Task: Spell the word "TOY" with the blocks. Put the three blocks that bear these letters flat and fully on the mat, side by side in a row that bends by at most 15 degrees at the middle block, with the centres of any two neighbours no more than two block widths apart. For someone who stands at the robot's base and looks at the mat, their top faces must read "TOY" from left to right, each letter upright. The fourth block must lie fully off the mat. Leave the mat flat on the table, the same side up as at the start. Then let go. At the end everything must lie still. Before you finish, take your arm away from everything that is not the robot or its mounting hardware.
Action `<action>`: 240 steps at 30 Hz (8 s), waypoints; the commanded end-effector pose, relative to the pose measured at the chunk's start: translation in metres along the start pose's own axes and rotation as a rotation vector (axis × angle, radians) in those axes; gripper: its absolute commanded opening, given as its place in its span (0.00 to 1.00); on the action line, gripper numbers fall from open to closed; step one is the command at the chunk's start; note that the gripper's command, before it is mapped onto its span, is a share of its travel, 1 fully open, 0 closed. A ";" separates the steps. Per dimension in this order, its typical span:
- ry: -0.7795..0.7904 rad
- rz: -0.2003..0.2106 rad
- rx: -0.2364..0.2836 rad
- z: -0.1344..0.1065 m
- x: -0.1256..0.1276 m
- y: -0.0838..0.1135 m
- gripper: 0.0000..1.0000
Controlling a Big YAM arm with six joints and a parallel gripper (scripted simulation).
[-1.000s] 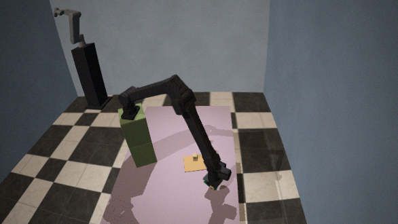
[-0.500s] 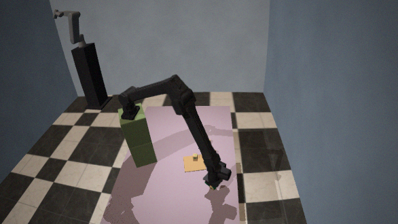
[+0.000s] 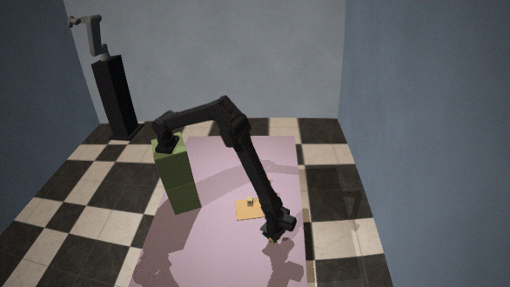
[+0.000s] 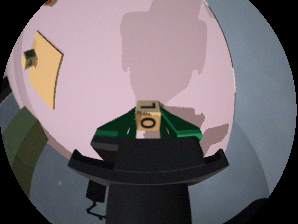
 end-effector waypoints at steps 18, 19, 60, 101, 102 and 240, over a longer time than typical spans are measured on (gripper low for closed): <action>-0.007 -0.021 0.000 -0.010 -0.007 -0.004 0.26; -0.007 -0.016 -0.001 -0.010 -0.005 -0.004 0.26; -0.046 -0.022 -0.002 0.007 -0.002 0.103 0.26; -1.650 0.046 -0.016 0.142 0.134 0.109 0.26; -1.696 0.048 -0.016 0.144 0.139 0.109 0.26; -2.600 -0.001 0.013 0.147 0.198 0.004 0.26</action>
Point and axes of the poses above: the point where the finger pads meet when closed, its own y axis back along the fingers, its own x axis across the jaws, z = x × y, the point moved 10 cm from there along y, back along the fingers, and after that the axes turned 15 degrees about y, right-handed, at the moved point
